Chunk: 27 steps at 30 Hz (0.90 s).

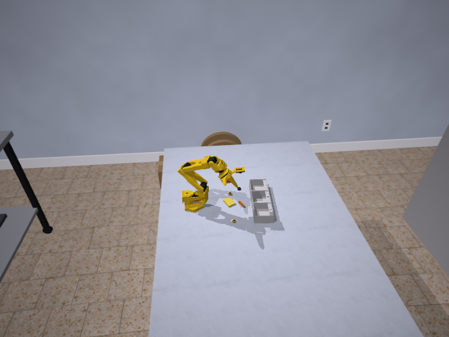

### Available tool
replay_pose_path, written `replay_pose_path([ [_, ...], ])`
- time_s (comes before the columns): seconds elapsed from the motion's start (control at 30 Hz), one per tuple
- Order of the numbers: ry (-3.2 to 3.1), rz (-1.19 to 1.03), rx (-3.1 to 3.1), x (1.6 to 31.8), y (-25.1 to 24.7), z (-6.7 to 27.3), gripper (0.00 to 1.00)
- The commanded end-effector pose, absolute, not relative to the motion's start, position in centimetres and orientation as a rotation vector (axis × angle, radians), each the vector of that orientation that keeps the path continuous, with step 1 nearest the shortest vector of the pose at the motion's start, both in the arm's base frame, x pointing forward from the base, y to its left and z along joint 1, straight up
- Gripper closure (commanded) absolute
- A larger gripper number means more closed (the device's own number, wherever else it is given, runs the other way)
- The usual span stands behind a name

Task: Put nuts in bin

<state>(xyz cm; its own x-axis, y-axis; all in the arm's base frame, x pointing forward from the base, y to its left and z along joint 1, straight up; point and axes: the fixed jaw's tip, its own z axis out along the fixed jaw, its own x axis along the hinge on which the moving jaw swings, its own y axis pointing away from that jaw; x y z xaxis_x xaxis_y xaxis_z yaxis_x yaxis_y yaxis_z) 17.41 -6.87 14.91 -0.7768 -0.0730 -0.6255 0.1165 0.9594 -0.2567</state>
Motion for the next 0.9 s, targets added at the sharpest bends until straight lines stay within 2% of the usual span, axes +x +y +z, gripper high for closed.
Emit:
replay_pose_path([
  [0.0,2.444,-0.383,-0.021,17.5,-6.9,14.7,0.00],
  [0.87,2.563,-0.406,-0.271,17.4,-7.0,12.2,0.00],
])
